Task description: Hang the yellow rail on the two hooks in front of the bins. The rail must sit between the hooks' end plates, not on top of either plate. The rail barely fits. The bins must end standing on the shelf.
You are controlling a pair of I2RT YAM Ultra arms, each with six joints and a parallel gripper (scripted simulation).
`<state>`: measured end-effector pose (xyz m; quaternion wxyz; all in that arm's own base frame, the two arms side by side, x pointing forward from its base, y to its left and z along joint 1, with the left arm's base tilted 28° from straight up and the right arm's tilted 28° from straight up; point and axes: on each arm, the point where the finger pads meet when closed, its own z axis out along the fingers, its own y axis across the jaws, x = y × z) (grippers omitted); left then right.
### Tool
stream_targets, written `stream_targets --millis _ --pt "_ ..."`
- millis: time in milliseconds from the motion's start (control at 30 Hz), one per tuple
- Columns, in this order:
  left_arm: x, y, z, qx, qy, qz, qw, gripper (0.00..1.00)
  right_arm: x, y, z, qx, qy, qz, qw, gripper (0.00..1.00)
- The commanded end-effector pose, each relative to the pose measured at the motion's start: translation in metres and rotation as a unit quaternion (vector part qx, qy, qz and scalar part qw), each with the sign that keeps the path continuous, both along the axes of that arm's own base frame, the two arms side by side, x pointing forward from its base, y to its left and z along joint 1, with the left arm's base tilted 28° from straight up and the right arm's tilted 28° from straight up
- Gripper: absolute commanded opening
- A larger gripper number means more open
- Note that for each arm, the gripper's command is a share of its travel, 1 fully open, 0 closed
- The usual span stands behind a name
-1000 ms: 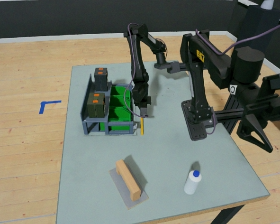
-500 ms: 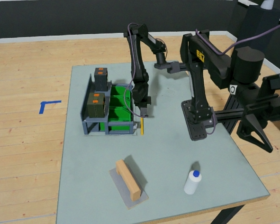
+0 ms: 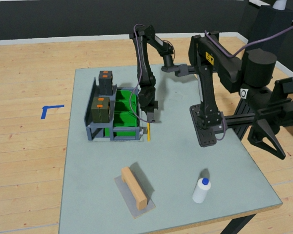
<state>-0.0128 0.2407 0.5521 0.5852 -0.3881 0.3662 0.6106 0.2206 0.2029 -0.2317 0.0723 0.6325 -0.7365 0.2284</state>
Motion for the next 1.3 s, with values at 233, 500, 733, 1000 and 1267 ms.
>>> stream_targets --millis 233,500,733,1000,1267 --pt "-0.0015 -0.0092 -0.0019 0.001 0.004 0.005 1.000 1.00 -0.0094 -0.0021 -0.0100 -0.009 0.006 0.009 1.000 0.00" --pt "-0.0015 -0.0092 -0.0019 0.001 0.004 0.005 1.000 1.00 -0.0117 -0.0032 -0.0121 -0.010 0.011 0.009 1.000 0.00" --pt "-0.0015 -0.0092 -0.0019 0.001 0.004 0.005 1.000 1.00 -0.0128 -0.0041 -0.0131 -0.011 0.013 0.008 1.000 0.00" --pt "-0.0015 -0.0092 -0.0019 0.001 0.004 0.005 1.000 1.00 -0.0140 -0.0056 -0.0146 -0.013 0.015 0.008 1.000 0.00" --pt "-0.0015 -0.0092 -0.0019 0.001 0.004 0.005 1.000 1.00 -0.0160 -0.0081 -0.0134 -0.018 0.019 0.007 1.000 0.00"
